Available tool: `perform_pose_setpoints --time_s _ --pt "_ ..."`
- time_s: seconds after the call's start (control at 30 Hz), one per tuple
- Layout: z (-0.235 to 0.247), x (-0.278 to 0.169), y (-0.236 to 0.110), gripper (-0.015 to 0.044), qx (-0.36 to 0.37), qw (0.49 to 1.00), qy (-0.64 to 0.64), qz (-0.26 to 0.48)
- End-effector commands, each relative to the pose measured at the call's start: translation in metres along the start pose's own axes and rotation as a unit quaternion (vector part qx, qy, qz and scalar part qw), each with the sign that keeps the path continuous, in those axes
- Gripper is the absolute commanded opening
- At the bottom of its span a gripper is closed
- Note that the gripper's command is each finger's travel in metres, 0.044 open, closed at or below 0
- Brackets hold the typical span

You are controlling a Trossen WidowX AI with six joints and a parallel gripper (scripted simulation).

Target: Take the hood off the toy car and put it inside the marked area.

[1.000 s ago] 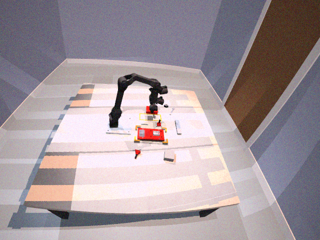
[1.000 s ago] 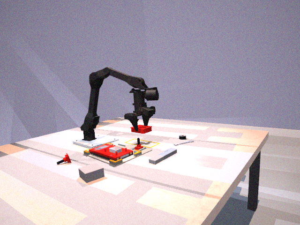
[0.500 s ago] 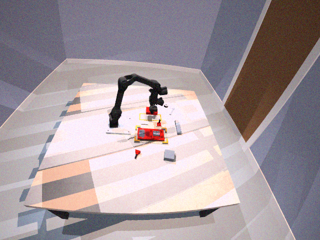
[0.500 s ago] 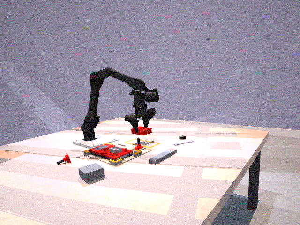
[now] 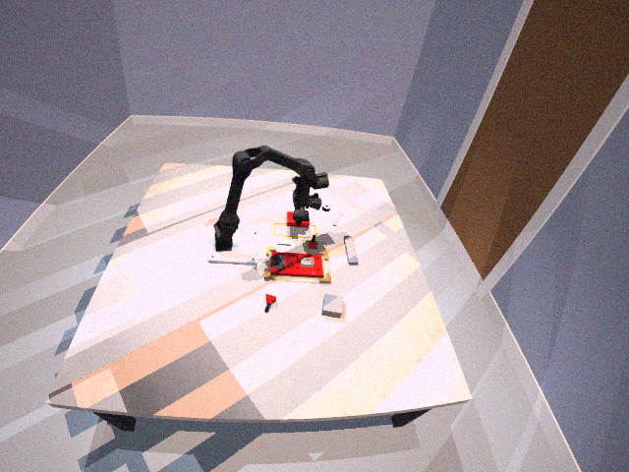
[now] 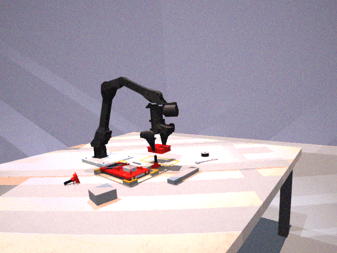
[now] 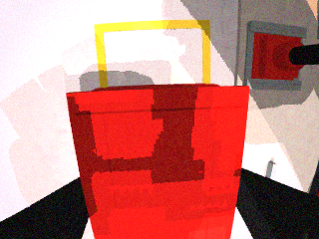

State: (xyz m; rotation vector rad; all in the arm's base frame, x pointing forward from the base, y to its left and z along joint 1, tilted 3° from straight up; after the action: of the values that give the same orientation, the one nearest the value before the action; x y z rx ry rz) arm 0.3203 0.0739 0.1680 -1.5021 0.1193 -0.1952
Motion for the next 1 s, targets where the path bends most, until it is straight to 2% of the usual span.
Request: perform_pose_setpoints --time_s 0.0,0.97 --pt "-0.001 -0.001 0.004 0.0 -0.003 1.0 0.002 0.001" --pt "-0.001 -0.002 0.021 0.0 -0.003 1.0 0.002 0.001"
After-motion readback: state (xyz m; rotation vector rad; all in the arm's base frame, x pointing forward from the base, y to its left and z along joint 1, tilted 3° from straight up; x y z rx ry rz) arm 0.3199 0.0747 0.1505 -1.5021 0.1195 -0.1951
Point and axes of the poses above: the point midway between the two fingers, 35 mm back from their tips, its own y axis out along the fingers, its own z axis across the jaws, x = y × z, the point moved 7 cm from there along -y, back along the fingers, and after that the axes turned 1 degree about y, right-handed, at the moved point
